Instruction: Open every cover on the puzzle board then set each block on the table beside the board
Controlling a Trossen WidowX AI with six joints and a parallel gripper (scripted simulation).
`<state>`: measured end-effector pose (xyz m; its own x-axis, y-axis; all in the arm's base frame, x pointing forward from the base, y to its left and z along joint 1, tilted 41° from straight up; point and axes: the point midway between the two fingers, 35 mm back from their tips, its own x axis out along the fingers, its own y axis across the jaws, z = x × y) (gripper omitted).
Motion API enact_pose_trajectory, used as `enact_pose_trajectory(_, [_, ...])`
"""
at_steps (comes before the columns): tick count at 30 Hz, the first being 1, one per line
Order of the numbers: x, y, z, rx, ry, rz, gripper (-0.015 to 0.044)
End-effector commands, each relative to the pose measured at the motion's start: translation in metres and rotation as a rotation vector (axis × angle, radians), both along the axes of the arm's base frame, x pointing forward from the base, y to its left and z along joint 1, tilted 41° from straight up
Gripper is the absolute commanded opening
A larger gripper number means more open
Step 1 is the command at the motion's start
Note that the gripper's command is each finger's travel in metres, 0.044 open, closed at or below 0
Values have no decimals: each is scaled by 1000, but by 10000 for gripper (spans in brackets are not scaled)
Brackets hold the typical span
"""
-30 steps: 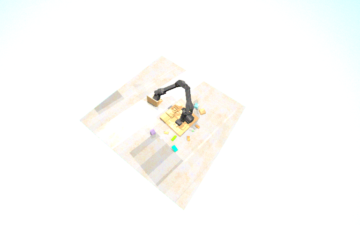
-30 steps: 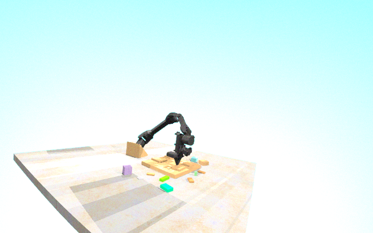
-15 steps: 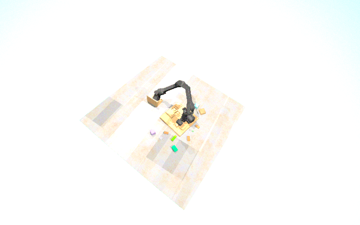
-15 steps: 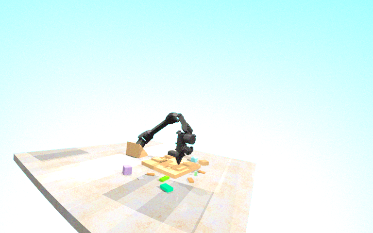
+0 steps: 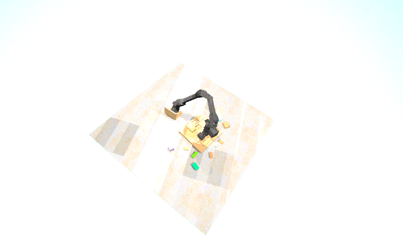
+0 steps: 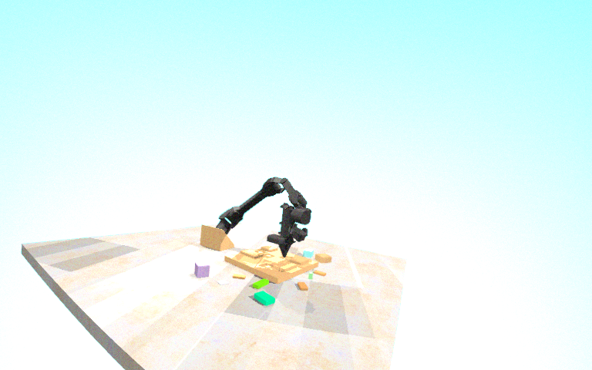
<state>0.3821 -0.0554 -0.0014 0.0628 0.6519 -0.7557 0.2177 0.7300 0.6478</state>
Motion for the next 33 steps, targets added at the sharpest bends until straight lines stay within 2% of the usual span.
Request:
enact_pose_trajectory(1, [1,-5,5,-5,-5,3,0])
enact_pose_trajectory(14, [-4,-9,14,-4,-33,38,0])
enact_pose_trajectory(33, [-95,19,56,-93,-989,1154,0])
